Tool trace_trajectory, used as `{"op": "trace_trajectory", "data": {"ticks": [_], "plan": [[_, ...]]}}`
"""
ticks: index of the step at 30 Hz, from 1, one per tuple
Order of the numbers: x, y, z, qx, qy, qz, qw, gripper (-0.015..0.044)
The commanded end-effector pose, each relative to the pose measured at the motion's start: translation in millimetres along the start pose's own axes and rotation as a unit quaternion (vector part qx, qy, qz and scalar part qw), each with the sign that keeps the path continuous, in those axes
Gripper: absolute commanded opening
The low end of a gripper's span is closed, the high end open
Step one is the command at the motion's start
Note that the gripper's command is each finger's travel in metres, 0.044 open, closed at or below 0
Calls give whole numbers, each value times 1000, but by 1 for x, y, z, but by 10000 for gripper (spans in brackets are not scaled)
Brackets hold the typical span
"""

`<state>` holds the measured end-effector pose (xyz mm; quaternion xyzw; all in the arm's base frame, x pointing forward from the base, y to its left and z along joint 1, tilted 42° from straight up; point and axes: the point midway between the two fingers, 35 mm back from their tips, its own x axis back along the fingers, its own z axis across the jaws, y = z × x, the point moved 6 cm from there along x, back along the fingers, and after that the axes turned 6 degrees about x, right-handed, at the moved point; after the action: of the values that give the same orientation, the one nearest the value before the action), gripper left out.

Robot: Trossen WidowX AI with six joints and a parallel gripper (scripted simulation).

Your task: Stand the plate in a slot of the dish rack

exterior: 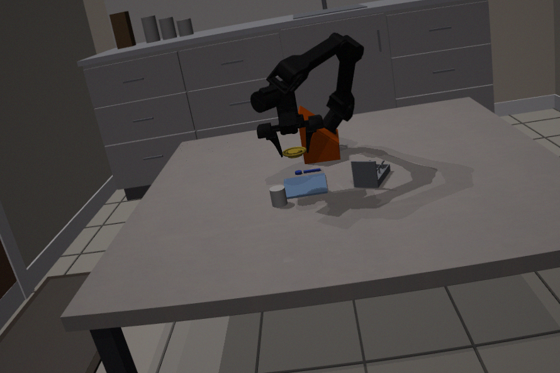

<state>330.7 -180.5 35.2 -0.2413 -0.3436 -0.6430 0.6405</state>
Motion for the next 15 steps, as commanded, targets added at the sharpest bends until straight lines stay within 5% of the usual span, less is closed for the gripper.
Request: {"op": "trace_trajectory", "data": {"ticks": [1, 15], "plan": [[21, 0, 0, 2, -3, -2, 1000, 0], [63, 1, 1, 2, -1, -2, 1000, 0]]}}
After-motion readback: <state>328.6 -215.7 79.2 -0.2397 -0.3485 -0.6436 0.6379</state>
